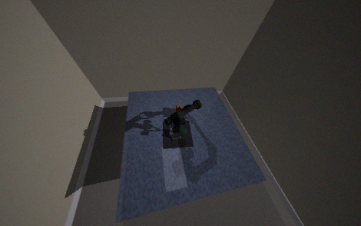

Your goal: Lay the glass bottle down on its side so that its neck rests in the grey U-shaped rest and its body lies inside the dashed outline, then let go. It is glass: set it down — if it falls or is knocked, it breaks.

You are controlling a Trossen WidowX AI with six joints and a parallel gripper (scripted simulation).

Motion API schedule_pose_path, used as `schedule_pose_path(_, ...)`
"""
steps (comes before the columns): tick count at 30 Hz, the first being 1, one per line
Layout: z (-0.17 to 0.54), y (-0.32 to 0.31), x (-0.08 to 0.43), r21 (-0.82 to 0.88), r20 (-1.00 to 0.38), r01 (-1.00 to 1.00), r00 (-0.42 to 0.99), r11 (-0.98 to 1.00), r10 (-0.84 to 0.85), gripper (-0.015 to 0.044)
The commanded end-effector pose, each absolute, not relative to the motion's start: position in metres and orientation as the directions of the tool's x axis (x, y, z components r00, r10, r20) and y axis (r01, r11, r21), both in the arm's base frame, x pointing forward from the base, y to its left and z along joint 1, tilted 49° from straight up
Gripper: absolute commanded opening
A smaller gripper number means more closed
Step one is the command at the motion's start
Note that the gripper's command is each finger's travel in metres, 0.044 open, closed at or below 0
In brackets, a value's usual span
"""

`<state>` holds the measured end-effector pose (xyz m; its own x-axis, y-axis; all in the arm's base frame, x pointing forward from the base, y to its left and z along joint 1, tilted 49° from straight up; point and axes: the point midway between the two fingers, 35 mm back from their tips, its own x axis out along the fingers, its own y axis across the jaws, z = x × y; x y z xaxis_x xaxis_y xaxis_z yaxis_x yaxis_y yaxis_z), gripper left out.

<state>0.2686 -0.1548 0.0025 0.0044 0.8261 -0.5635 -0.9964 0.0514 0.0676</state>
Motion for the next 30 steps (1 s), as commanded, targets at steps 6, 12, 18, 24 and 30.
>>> schedule_pose_path(6,-0.012,-0.16,0.269,0.068,-0.563,-0.996,0.005,0.053,0.826,0.0123)
schedule_pose_path(12,-0.019,-0.163,0.268,0.072,-0.558,-0.996,0.008,0.059,0.83,0.0123)
schedule_pose_path(18,-0.027,-0.165,0.268,0.077,-0.554,-0.995,0.011,0.065,0.833,0.0123)
schedule_pose_path(24,-0.034,-0.167,0.268,0.081,-0.55,-0.994,0.014,0.07,0.835,0.0123)
schedule_pose_path(30,-0.042,-0.168,0.267,0.085,-0.547,-0.994,0.017,0.075,0.837,0.0123)
